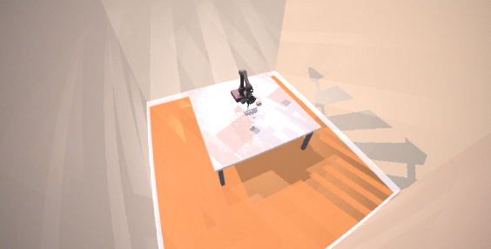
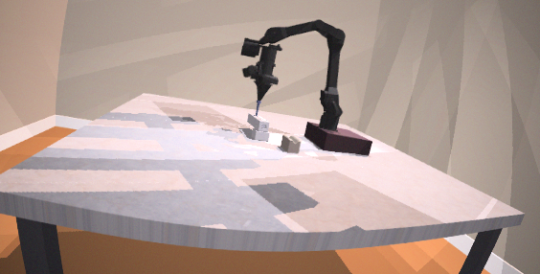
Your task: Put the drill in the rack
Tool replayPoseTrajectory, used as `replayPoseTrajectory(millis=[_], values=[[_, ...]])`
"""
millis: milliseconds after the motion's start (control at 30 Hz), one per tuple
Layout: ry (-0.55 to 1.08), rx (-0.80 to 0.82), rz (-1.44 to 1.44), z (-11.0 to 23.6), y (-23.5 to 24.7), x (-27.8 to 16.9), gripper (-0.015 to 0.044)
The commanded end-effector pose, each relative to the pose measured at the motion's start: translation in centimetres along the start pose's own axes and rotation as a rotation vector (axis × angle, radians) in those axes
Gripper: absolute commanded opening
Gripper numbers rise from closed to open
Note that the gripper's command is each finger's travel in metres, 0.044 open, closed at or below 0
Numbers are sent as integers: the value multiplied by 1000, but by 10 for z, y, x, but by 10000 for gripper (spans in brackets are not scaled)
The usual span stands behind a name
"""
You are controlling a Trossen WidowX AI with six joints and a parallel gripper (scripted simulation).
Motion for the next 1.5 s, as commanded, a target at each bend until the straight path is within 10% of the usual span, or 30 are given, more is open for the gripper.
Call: replayPoseTrajectory(millis=[0, 1467], values=[[5, -4, 5, -4, 0, 0, 0], [5, -4, 5, -19, 0, -5, 0]])
Point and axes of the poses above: the point midway between the two fingers, 35 mm back from their tips, its own z axis back along the fingers, its own y axis across the jaws, x = y × z, the point moved 5 cm from there along z, back along the fingers, and after that the axes turned 11 degrees about -z, right-handed, at the moved point
